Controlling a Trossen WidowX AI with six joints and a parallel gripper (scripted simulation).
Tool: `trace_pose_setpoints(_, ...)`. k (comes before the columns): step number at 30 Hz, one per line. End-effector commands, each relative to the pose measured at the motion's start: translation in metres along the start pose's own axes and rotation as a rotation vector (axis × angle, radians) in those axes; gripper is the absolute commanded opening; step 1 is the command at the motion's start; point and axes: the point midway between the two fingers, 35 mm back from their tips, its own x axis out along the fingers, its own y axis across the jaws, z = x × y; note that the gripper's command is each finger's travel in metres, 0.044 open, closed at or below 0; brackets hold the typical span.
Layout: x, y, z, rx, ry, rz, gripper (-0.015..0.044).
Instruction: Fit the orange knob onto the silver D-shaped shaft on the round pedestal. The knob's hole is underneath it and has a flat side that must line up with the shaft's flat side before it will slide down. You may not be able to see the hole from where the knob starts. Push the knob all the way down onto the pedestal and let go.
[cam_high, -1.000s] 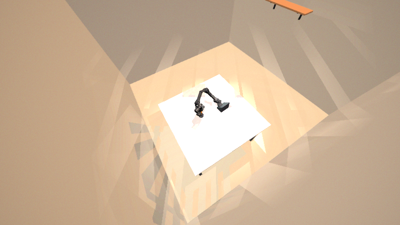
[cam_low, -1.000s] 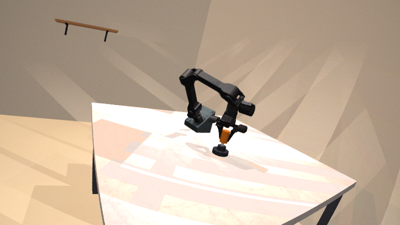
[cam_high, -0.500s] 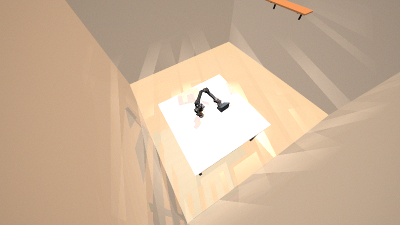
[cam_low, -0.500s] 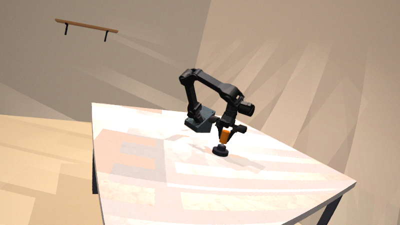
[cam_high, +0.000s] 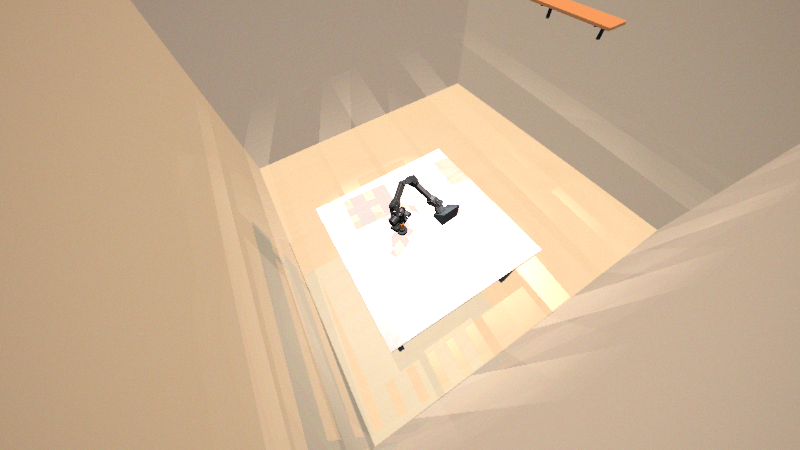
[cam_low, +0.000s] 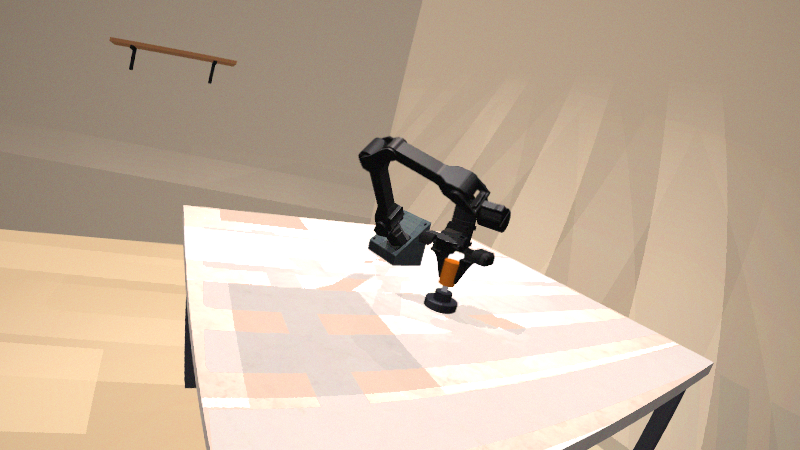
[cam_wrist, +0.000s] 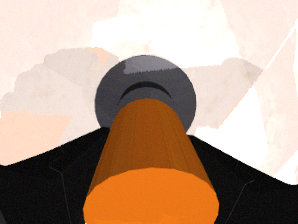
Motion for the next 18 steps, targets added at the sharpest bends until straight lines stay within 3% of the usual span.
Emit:
trace_pose_setpoints(1,0.0002,0.0008,-0.0001,0.049,0.003,0.004,0.0)
trace_pose_setpoints(18,0.003,-0.0007,-0.0006,0.049,0.003,0.003,0.0)
